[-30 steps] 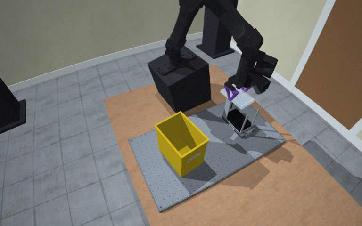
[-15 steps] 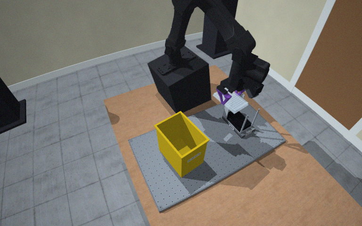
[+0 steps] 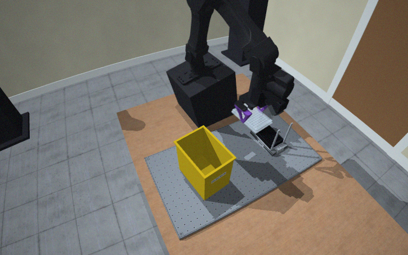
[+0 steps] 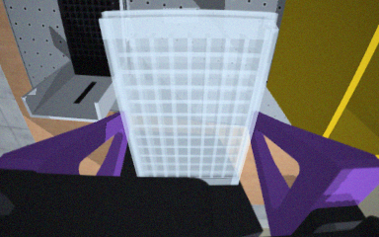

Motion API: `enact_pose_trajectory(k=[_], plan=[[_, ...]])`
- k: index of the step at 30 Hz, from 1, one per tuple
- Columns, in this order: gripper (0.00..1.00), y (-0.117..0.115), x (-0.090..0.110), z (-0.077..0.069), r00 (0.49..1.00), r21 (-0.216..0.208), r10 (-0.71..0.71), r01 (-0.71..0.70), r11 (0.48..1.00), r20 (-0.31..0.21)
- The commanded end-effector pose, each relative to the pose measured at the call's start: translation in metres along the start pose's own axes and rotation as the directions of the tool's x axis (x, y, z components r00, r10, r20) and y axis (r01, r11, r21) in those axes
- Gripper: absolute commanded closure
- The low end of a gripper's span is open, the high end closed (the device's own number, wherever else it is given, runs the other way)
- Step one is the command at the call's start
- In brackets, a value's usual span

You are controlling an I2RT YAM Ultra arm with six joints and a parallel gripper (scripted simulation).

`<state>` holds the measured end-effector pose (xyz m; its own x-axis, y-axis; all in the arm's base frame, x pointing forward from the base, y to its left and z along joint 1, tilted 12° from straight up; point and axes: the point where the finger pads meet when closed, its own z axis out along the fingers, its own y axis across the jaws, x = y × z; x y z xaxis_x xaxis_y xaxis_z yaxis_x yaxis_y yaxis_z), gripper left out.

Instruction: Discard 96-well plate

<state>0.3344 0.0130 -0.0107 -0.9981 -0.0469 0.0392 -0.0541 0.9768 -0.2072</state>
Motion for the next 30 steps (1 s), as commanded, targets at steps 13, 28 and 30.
enact_pose_trajectory(k=[13, 28, 30], plan=[[1.00, -0.044, -0.005, -0.009, 0.999, 0.001, -0.014, 0.014, 1.000, 0.038], [1.00, -0.091, -0.003, -0.009, 0.999, 0.003, -0.014, 0.014, 1.000, 0.038], [1.00, -0.094, -0.003, -0.009, 0.999, 0.003, -0.014, 0.014, 1.000, 0.038]])
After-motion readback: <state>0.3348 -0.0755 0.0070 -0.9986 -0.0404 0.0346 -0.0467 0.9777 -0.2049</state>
